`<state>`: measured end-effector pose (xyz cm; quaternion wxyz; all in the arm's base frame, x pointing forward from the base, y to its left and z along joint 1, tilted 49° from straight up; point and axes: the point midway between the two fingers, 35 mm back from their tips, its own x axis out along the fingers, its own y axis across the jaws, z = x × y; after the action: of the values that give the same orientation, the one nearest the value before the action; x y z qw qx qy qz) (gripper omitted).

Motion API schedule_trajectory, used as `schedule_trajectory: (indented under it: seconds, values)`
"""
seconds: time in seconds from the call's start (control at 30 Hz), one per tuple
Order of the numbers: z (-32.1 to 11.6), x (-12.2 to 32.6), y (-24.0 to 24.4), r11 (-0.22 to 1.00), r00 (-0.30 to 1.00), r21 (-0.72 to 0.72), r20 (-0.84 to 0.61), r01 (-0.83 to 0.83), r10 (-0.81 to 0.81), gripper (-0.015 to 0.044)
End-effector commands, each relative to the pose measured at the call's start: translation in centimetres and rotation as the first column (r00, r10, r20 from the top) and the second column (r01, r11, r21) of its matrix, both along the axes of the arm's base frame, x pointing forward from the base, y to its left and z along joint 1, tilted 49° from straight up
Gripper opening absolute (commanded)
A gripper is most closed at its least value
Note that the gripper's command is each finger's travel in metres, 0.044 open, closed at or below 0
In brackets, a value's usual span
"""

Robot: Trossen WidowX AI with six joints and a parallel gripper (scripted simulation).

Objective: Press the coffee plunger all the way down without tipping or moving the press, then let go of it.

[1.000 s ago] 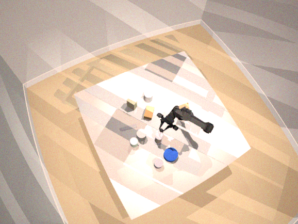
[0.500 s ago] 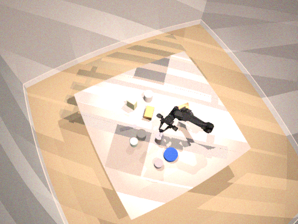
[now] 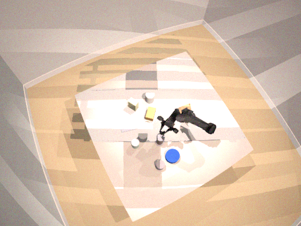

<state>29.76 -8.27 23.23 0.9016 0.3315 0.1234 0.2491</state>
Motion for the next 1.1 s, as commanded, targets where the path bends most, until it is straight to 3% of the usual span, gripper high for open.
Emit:
schedule_trajectory:
  seconds: [0.0,1.07]
  values:
    - [-1.1,0.1,0.9,1.000,1.000,0.009,-0.015,-0.004,0.005,0.0114]
    - [-4.2,0.9,4.9,1.000,1.000,0.018,-0.003,-0.002,0.002,0.0114]
